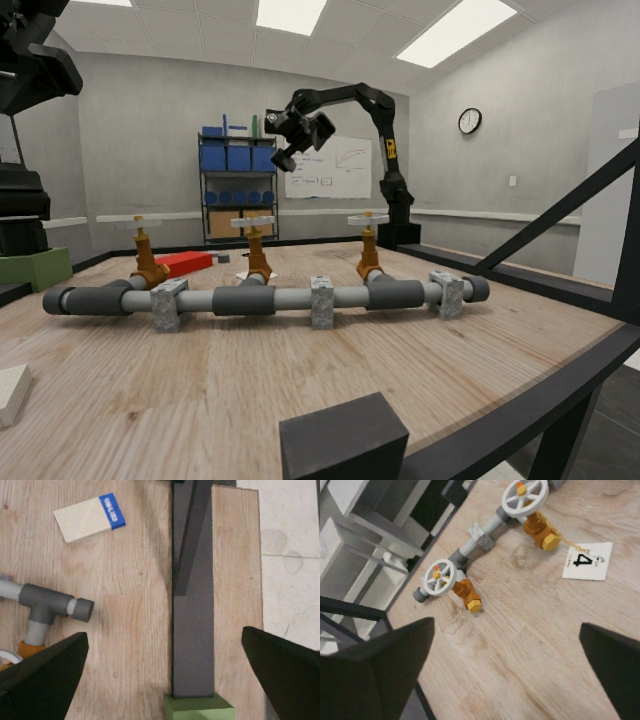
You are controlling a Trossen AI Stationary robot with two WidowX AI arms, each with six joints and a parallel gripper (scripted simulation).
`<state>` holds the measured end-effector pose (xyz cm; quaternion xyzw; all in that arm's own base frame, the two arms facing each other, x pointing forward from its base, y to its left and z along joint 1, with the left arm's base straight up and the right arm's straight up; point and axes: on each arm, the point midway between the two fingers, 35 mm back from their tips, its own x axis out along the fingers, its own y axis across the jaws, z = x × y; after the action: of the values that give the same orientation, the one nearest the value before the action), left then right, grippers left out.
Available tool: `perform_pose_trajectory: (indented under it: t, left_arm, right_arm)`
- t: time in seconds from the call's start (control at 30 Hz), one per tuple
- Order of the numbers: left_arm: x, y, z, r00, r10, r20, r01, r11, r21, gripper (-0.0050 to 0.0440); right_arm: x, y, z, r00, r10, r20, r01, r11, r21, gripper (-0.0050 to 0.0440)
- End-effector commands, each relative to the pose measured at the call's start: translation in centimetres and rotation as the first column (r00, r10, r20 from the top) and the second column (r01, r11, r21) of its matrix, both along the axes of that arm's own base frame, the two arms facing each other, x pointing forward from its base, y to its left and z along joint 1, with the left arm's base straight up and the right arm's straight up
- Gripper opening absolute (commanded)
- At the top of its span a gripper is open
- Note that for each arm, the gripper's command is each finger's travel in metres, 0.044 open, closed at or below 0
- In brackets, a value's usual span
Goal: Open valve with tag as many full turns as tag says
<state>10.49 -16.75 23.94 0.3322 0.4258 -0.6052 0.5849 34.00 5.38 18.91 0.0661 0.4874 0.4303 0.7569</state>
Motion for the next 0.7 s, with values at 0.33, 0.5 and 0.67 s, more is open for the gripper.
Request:
perform_pose_trajectory:
  t: [0.33,0.5,0.67]
  left_arm:
    - [0.00,-0.03,0.42,1.000,-0.001,0.013,0.001,1.000,-0.013,0.0400]
    - [0.00,-0.03,0.42,1.000,-0.001,0.013,0.001,1.000,-0.013,0.0400]
    - [0.75,-0.21,0.40,1.000,0.027,0.016,-0.026,1.000,-0.008,0.0440]
  right_arm:
    - [0.07,0.01,1.03,0.999,0.001,0.037,0.000,1.000,-0.005,0.0400]
    - [0.07,0.01,1.03,0.999,0.001,0.037,0.000,1.000,-0.005,0.0400]
    - [-0.36,0.21,1.12,0.999,0.000,0.040,0.001,1.000,-0.016,0.0400]
